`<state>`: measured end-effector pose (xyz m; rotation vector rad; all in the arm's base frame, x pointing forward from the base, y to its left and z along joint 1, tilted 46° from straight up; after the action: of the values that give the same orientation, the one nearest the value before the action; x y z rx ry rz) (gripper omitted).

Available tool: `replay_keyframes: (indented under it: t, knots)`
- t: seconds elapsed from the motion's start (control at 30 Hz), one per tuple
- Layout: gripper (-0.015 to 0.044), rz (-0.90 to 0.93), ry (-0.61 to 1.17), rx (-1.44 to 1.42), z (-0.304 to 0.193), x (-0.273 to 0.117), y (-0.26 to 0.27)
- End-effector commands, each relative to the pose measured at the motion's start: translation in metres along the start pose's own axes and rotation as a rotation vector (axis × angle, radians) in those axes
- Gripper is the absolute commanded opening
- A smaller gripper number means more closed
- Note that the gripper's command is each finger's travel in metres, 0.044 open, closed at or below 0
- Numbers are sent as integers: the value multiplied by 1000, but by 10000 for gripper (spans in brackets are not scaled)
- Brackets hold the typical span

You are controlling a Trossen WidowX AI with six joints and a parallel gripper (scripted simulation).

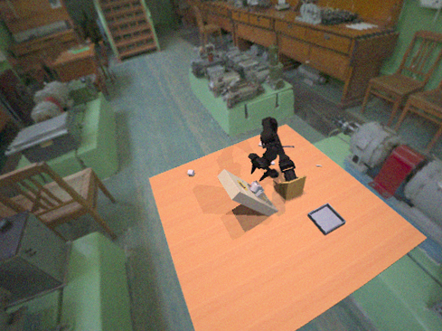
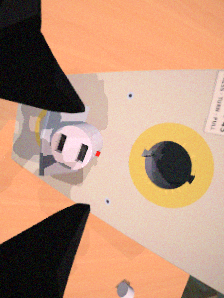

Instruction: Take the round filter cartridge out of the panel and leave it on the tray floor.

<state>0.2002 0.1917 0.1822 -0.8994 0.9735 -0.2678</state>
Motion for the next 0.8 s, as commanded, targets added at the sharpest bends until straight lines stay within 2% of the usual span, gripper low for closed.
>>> replay_keyframes:
  t: [0.0,0.77]
  knots:
    - [305,-8,108,254,-18,14,1]
    - [305,-5,107,255,-20,44,2]
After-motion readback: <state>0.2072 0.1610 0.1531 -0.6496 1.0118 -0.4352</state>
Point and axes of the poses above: the point midway between the two fingers, 35 mm back from their tips, its own x axis out along the fingers, its own y axis across the jaws, z = x × y, the point moved 9 cm from there along -x, back along the fingers, and after that the axes turned 4 degrees about x, right-handed, at the moved point
